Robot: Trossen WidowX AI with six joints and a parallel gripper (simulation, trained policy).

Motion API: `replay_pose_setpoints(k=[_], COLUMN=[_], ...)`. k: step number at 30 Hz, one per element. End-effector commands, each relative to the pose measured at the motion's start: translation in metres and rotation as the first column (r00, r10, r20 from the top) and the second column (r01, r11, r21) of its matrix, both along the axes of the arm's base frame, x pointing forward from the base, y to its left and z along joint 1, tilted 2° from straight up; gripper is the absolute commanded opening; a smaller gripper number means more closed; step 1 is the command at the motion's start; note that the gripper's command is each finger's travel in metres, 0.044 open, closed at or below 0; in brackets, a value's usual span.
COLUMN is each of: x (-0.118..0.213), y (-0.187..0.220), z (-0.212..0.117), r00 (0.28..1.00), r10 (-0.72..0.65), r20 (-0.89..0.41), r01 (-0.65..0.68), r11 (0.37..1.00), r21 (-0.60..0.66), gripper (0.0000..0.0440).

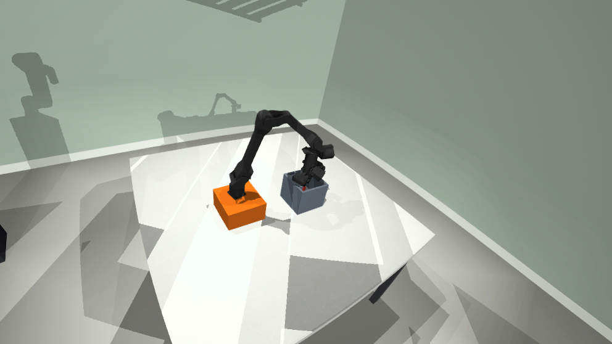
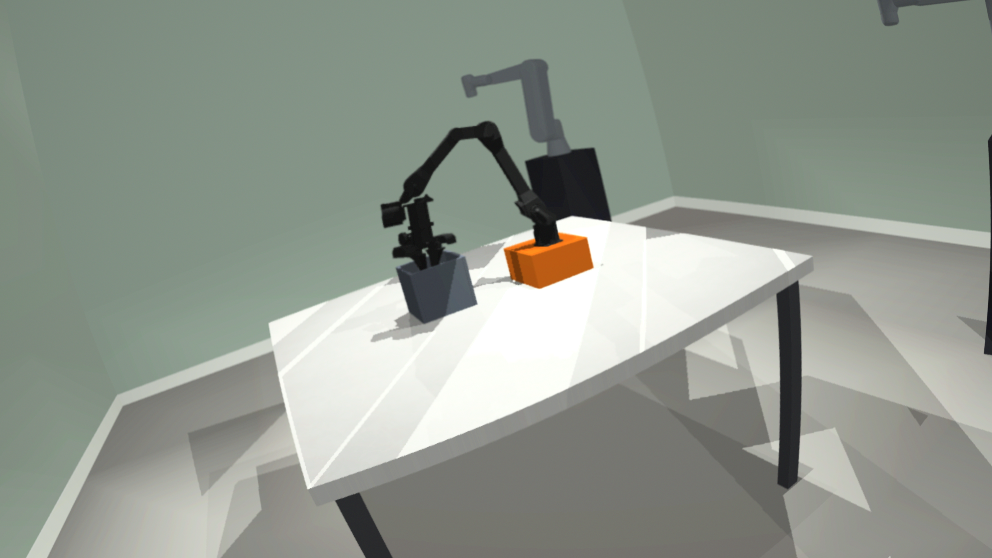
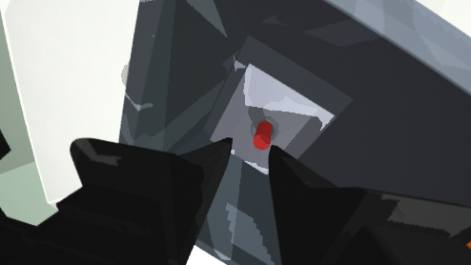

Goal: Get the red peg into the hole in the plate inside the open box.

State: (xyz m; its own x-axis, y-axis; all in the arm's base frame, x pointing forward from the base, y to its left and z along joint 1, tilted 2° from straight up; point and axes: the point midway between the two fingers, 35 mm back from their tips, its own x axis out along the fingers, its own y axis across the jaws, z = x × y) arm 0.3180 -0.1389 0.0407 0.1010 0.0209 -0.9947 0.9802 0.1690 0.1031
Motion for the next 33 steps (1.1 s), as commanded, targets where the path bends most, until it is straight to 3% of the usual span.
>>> replay_pose_setpoints(k=[1,18,33], x=[0.003,0.024,0.036], y=[-0.001,-0.02,-0.041], z=[0.007,0.068,0.17], r00=[1.0,0.979,0.895], r10=[-0.003,-0.028,0.025], r20=[0.024,0.204,0.445], r01=[0.002,-0.002,-0.083], r11=[0.999,0.989,0.99], r21=[0.038,0.146,0.112], gripper=[0.0147,0.0186,0.017])
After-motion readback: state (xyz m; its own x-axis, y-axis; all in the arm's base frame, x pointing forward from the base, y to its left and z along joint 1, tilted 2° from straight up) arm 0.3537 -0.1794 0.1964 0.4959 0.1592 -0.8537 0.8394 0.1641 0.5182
